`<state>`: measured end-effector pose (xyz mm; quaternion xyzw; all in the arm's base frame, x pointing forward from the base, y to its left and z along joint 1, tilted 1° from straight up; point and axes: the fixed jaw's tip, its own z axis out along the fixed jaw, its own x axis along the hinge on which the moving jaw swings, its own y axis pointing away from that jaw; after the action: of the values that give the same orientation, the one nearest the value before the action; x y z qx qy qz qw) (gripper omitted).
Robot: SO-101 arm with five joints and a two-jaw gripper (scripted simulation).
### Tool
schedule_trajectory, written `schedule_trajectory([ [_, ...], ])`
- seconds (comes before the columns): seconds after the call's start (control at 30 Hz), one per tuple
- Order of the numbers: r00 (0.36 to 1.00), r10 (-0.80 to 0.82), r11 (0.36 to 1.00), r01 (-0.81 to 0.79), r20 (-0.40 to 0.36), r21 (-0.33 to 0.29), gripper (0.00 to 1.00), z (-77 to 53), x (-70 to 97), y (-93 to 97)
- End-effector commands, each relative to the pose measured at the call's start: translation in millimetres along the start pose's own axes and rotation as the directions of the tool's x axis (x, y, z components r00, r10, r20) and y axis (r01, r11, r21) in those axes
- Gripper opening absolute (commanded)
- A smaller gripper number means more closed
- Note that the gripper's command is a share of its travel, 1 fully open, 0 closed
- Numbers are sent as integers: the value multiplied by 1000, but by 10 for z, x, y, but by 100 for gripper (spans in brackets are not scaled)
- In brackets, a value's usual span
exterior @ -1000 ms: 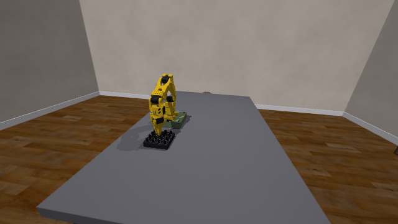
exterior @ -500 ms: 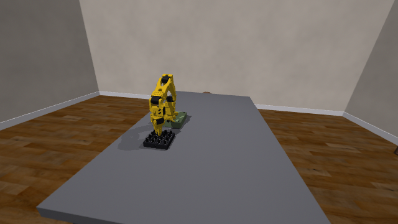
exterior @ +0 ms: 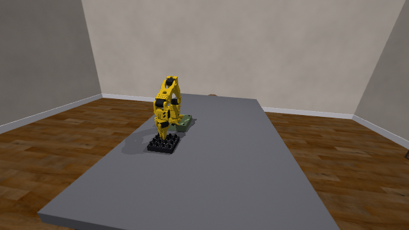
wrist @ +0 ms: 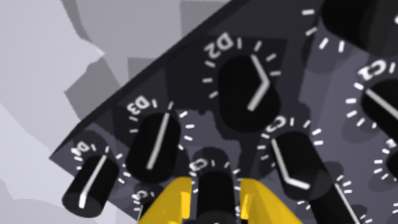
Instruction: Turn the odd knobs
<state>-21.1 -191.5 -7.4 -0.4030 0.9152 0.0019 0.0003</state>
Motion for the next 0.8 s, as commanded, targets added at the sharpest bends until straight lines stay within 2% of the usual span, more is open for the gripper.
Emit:
schedule_trajectory([
  [0.0, 1000, -2, 1000, 2, 10, -6, 10, 28, -26, -11],
  [0.77, 1000, -2, 1000, 2, 10, -6, 5, 28, -26, -14],
])
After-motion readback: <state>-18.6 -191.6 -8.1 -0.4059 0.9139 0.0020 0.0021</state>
